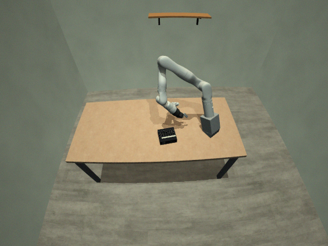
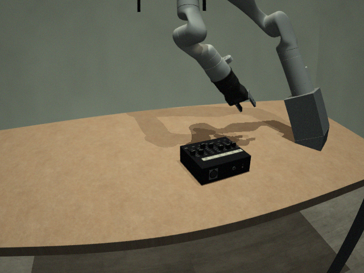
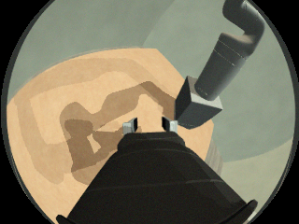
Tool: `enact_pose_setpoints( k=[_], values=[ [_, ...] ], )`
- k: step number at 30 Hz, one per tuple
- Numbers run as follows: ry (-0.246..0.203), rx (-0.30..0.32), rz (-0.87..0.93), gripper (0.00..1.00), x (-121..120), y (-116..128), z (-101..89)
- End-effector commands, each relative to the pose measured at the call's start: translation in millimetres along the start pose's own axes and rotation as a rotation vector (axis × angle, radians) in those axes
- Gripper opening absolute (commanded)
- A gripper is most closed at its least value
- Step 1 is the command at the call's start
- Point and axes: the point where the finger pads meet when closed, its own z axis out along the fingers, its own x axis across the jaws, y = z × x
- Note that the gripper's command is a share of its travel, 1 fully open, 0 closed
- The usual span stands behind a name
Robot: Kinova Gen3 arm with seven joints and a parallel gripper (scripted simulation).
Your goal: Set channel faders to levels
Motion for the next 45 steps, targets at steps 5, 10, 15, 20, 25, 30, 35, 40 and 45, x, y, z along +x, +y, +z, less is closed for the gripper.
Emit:
enact_pose_setpoints(
  k=[5,10,15,20,25,30,35,40,45],
  values=[
    [-0.202,-0.065,-0.172,1.0,-14,49,-41.5],
    [-0.295,-0.098,-0.254,1.0,-19,74,-62.7],
    [-0.295,-0.098,-0.254,1.0,-19,74,-62.7],
    [-0.337,-0.115,-0.292,1.0,-20,86,-73.2],
    [-0.377,-0.131,-0.328,1.0,-20,97,-83.5],
    [-0.377,-0.131,-0.328,1.0,-20,97,-83.5],
    [-0.413,-0.146,-0.362,1.0,-19,108,-93.5],
    [-0.447,-0.161,-0.393,1.0,-18,118,-103.0],
    [-0.447,-0.161,-0.393,1.0,-18,118,-103.0]
  ],
)
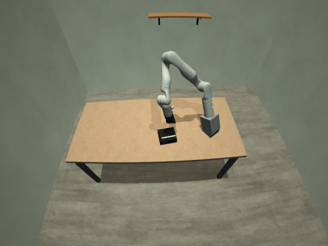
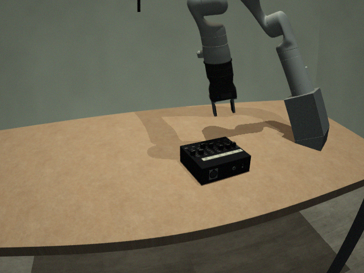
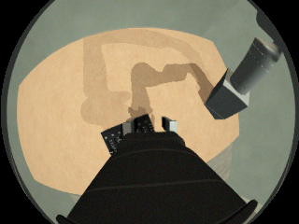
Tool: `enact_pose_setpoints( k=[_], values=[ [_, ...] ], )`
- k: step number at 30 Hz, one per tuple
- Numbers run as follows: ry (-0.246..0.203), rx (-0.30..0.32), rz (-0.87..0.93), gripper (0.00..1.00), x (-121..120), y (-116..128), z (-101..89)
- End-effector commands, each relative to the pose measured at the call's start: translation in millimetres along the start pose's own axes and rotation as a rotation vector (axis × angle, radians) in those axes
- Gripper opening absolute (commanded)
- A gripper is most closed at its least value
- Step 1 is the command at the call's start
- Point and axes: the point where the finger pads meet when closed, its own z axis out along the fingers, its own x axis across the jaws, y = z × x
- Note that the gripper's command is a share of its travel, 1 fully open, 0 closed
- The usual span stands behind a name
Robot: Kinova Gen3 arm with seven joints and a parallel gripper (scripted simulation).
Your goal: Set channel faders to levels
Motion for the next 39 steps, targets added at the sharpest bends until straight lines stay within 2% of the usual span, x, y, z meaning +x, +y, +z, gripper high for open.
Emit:
enact_pose_setpoints(
  k=[1,2,8,9,18,19,24,25,30,31,36,37,39],
  values=[
    [-0.003,-0.002,-0.003,1.0,0,1,-1.6],
    [-0.034,-0.016,-0.031,1.0,-6,11,-8.1],
    [-0.034,-0.016,-0.031,1.0,-6,11,-8.1],
    [-0.062,-0.029,-0.057,1.0,-10,20,-14.3],
    [-0.062,-0.029,-0.057,1.0,-10,20,-14.3],
    [-0.087,-0.041,-0.08,1.0,-14,29,-20.2],
    [-0.087,-0.041,-0.08,1.0,-14,29,-20.2],
    [-0.109,-0.052,-0.1,1.0,-17,36,-25.6],
    [-0.109,-0.052,-0.1,1.0,-17,36,-25.6],
    [-0.128,-0.061,-0.118,1.0,-20,43,-30.4],
    [-0.128,-0.061,-0.118,1.0,-20,43,-30.4],
    [-0.144,-0.07,-0.133,1.0,-22,49,-34.7],
    [-0.144,-0.07,-0.133,1.0,-22,49,-34.7]
  ],
)
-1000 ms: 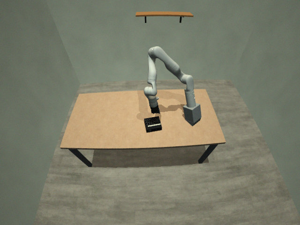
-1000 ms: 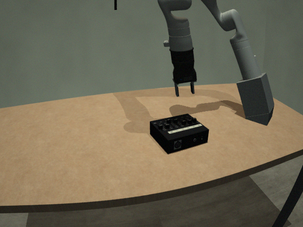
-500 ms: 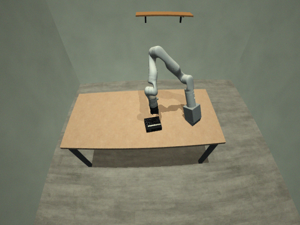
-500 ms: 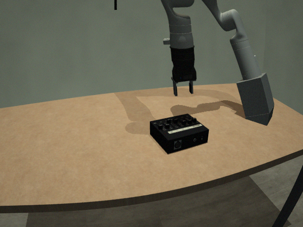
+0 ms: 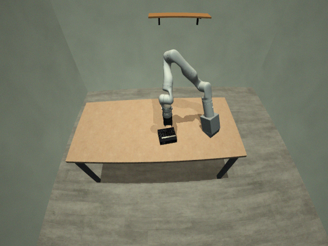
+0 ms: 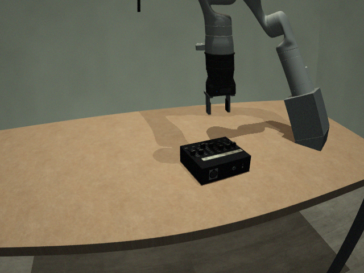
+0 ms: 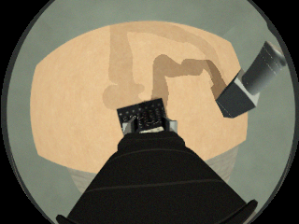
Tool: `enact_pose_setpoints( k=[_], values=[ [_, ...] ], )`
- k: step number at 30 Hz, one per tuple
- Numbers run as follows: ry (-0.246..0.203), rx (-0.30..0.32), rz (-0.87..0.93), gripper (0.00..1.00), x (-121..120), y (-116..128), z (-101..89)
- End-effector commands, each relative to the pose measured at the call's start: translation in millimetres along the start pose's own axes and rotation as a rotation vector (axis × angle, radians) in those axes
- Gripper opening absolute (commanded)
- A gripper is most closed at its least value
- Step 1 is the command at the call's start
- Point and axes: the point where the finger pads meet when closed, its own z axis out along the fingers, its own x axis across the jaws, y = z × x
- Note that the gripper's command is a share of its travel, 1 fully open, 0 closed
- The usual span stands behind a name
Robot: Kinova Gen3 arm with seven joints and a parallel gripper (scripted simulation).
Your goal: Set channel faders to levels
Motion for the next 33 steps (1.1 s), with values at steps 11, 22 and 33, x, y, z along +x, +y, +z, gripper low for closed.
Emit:
enact_pose_setpoints(
  k=[11,22,33],
  values=[
    [-0.03,-0.017,-0.028,1.0,-5,12,-8.0],
    [-0.049,-0.027,-0.046,1.0,-9,19,-12.5],
    [-0.054,-0.03,-0.051,1.0,-10,21,-13.7]
  ],
)
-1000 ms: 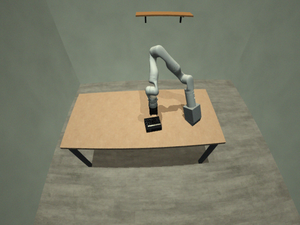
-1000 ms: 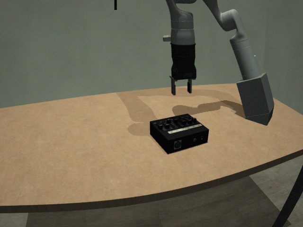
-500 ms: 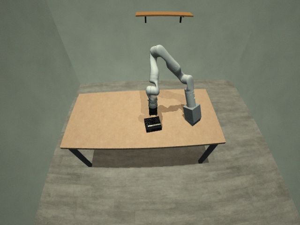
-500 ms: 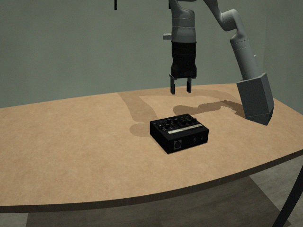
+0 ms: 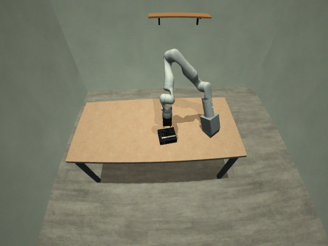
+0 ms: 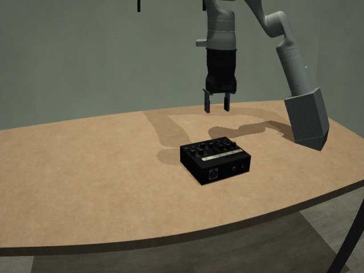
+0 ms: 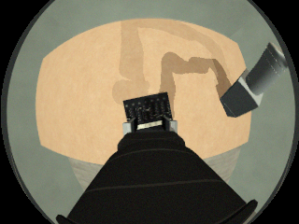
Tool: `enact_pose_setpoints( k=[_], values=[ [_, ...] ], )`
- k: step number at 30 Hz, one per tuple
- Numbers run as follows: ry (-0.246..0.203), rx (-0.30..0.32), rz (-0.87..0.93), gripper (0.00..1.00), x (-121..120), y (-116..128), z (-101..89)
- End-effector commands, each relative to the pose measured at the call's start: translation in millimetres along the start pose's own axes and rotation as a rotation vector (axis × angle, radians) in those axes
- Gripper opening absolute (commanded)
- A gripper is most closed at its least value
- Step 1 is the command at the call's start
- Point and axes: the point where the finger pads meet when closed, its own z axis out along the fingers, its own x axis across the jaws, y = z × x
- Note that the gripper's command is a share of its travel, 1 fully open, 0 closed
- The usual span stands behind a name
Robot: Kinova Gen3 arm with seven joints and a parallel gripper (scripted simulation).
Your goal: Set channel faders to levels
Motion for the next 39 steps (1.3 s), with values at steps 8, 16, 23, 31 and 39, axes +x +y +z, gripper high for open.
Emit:
enact_pose_setpoints(
  k=[8,16,23,31,39],
  values=[
    [-0.002,-0.001,0.0,1.0,0,1,-0.8],
    [-0.001,-0.001,0.002,1.0,0,1,-0.7],
    [0.002,0.003,0.025,1.0,1,0,0.5],
    [0.008,0.013,0.079,1.0,5,-3,3.2],
    [0.021,0.038,0.212,1.0,13,-8,9.4]
  ],
)
